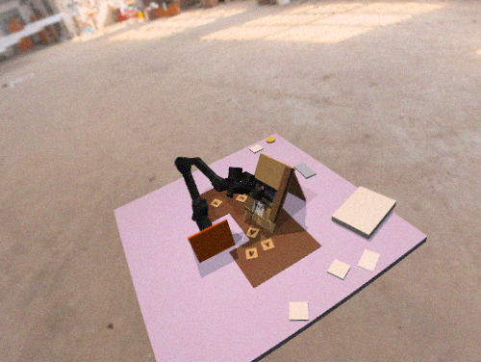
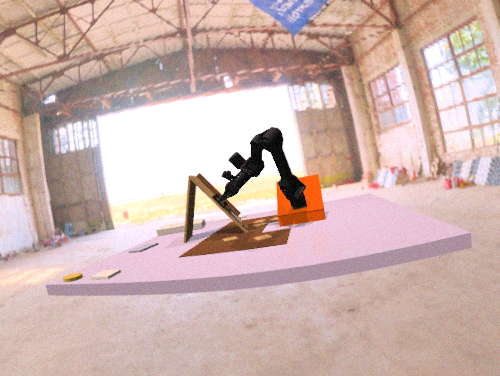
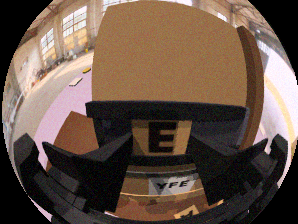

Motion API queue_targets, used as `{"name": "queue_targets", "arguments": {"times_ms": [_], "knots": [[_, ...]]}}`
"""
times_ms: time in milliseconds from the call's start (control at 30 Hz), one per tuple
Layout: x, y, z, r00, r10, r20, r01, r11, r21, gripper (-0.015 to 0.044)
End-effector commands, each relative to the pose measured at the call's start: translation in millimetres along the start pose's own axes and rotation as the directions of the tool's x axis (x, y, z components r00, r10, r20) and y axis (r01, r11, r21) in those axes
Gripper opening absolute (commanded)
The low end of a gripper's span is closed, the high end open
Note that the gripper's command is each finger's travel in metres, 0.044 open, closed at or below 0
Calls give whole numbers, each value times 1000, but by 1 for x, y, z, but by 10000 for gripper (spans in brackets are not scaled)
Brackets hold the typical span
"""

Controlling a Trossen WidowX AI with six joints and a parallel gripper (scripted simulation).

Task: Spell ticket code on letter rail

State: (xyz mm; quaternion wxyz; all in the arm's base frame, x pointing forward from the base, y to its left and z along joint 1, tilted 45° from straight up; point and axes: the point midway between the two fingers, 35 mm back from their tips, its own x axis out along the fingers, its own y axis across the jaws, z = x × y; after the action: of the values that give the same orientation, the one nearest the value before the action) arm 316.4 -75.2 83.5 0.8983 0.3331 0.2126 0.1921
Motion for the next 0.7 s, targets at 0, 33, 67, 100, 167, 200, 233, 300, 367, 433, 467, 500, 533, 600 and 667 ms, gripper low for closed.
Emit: {"name": "queue_targets", "arguments": {"times_ms": [0, 33, 67, 100, 167, 200, 233, 300, 367, 433, 467, 500, 533, 600, 667], "knots": [[0, -2, 0, 1000, 3, -1, -3, 1000, -4, 0], [0, -2, 0, 1000, 3, -1, -3, 1000, -4, 0], [0, -3, 0, 1000, 3, -1, -3, 1000, -4, 0], [0, -3, 0, 1000, 3, -1, -3, 1000, -4, 0], [0, -4, 0, 1000, 3, -1, -3, 1000, -4, 0], [0, -5, 0, 1000, 3, -1, -3, 1000, -4, 0], [0, -5, 0, 1000, 3, -1, -3, 1000, -4, 0], [0, -6, 0, 1000, 3, -1, -3, 1000, -4, 0], [0, -7, 0, 1000, 3, -1, -3, 1000, -4, 0], [0, -8, 0, 1000, 3, -1, -3, 1000, -4, 0], [0, -8, 0, 1000, 3, -1, -3, 1000, -4, 0], [0, -9, 0, 1000, 3, -1, -3, 1000, -4, 0], [0, -9, 0, 1000, 3, -1, -3, 1000, -4, 0], [0, -10, 0, 1000, 3, -1, -3, 1000, -4, 0], [0, -11, 0, 1000, 3, -1, -3, 1000, -4, 0]]}}
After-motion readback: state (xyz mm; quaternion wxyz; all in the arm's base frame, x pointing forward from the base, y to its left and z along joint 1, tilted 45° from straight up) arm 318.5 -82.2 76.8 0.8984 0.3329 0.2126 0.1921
